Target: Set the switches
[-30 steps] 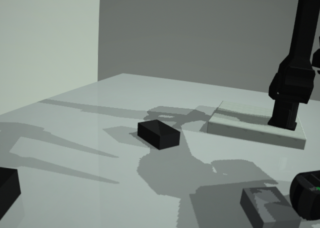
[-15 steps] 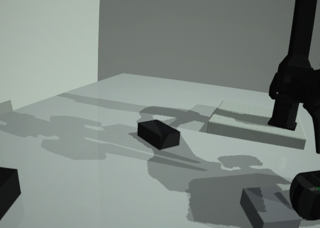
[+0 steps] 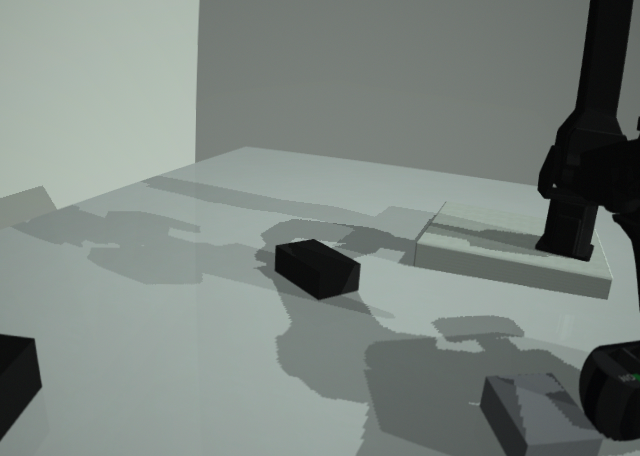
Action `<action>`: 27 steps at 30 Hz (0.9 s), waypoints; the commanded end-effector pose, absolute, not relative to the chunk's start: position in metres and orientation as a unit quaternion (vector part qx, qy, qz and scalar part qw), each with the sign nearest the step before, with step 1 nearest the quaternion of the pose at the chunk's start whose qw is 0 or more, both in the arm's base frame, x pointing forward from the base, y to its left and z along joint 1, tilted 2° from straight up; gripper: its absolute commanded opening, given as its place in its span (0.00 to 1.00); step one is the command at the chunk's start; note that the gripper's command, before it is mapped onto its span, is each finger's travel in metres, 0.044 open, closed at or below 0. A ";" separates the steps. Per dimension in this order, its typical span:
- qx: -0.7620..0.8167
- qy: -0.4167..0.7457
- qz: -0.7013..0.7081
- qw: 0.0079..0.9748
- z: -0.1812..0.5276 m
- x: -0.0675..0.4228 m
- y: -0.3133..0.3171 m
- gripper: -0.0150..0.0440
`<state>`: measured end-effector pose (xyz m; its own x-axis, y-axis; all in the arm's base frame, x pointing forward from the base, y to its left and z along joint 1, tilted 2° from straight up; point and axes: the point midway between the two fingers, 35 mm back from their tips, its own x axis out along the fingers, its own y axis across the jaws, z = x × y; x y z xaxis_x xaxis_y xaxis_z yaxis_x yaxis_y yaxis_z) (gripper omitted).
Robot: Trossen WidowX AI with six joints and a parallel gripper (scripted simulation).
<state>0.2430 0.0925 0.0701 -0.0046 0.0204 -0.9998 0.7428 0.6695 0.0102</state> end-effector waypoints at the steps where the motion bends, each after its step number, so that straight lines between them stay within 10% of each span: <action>1: 0.293 0.650 -0.282 0.642 0.070 0.243 0.092 0.25; 8: 0.293 0.651 -0.282 0.642 0.070 0.243 0.092 0.25; 19: 0.293 0.651 -0.282 0.641 0.120 0.243 0.091 0.74; 27: 0.293 0.651 -0.282 0.641 0.120 0.243 0.091 0.39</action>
